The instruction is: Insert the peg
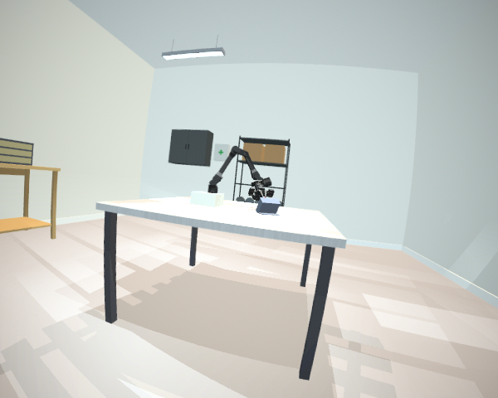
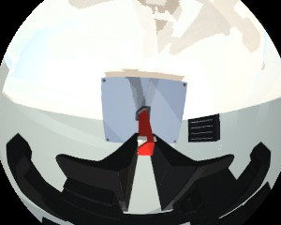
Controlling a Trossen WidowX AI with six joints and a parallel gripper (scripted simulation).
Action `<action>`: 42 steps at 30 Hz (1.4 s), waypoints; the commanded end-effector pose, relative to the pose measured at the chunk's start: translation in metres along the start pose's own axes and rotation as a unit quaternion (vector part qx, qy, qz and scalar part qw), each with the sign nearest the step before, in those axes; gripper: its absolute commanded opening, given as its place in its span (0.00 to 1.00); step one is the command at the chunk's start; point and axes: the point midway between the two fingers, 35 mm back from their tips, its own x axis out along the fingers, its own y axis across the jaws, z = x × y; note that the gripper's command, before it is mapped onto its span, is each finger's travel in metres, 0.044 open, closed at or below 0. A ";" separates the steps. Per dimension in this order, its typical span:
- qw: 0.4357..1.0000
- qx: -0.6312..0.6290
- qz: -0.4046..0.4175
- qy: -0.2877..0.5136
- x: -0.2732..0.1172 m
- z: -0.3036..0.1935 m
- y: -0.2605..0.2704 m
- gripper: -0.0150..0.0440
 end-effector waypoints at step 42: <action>1.000 -0.003 -0.001 -0.002 0.023 0.001 0.000 0.25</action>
